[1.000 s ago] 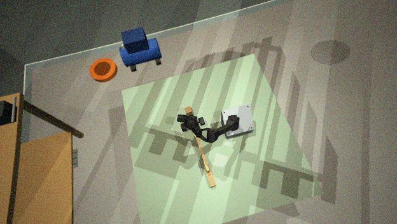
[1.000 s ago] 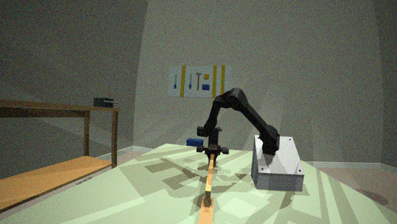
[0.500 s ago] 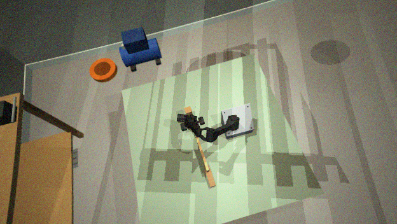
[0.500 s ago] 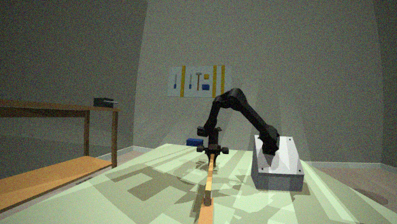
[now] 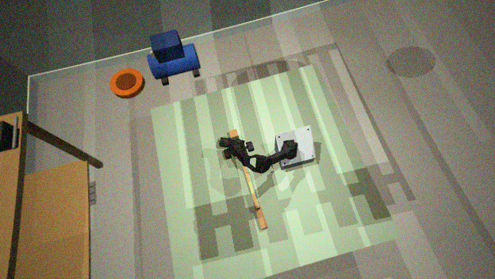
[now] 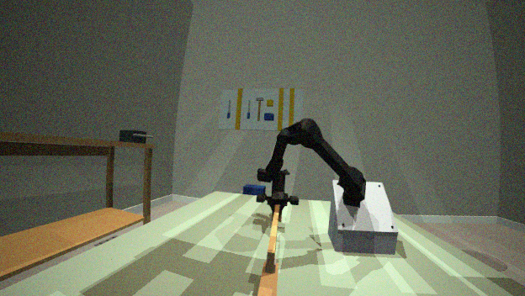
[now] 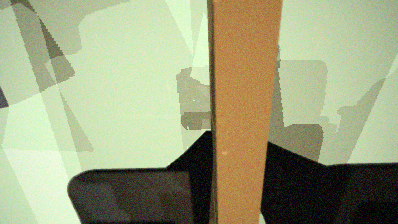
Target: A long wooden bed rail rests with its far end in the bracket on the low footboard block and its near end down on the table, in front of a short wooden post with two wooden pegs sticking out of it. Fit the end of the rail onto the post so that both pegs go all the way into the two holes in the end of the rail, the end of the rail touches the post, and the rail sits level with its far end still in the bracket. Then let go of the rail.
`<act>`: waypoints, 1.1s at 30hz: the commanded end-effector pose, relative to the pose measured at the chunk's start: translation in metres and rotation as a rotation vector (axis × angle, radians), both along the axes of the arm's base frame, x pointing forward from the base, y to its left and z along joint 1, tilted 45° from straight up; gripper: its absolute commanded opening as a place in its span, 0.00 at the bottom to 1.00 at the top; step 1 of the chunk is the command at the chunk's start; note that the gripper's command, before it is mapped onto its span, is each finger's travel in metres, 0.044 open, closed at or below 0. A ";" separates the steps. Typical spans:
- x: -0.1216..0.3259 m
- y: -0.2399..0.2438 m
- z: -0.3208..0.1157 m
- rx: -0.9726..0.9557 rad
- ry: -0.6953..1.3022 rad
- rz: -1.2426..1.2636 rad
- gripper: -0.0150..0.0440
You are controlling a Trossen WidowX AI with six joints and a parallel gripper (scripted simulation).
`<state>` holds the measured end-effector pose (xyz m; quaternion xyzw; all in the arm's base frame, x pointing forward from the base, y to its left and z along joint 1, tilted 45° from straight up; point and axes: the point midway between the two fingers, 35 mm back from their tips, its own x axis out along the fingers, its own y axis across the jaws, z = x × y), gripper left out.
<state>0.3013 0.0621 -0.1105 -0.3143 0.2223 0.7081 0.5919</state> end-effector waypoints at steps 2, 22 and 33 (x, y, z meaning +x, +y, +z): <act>0.003 -0.003 -0.001 0.000 -0.007 -0.003 0.25; 0.004 -0.007 -0.004 -0.001 -0.007 -0.003 0.25; 0.002 -0.006 -0.006 0.000 0.000 0.000 0.39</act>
